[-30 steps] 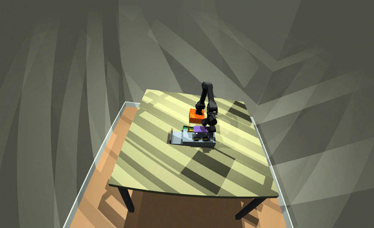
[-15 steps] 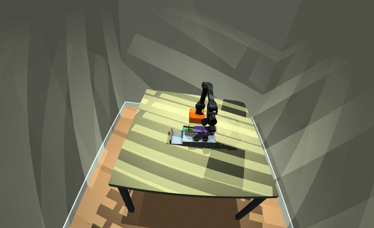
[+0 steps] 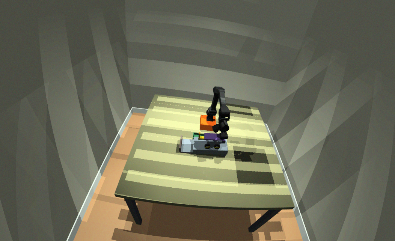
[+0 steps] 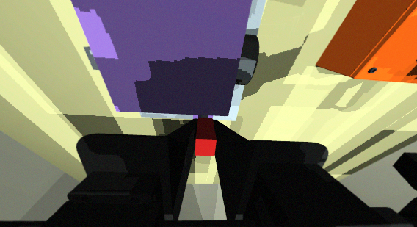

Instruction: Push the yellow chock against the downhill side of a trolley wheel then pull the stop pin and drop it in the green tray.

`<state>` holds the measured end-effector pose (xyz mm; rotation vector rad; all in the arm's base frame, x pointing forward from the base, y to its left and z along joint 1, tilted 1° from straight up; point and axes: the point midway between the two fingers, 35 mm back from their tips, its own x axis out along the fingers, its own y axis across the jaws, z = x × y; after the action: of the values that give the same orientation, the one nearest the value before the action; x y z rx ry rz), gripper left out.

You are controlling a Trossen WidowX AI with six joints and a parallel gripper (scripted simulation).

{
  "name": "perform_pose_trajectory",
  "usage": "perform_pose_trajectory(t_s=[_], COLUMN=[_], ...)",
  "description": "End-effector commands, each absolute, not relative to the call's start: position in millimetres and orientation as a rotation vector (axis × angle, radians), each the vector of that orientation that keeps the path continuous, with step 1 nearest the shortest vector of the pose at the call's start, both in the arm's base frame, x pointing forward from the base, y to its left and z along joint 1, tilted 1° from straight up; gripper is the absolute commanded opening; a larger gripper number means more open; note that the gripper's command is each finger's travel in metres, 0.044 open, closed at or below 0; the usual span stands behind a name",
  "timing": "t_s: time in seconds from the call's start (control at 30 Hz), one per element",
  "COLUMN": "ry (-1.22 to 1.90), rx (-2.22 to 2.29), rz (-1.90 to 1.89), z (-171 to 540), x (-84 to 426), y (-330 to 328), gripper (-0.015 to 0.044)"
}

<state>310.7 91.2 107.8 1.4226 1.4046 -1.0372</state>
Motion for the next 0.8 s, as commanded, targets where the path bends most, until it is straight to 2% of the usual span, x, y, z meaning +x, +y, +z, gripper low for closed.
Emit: perform_pose_trajectory(t_s=[0.0,0.77], ry=[1.4,1.4], rx=[1.424,1.424], rz=[-1.025,-1.025], z=[113.6,120.9], x=[310.5,310.3], y=[90.8,89.0], gripper=[0.0,0.0])
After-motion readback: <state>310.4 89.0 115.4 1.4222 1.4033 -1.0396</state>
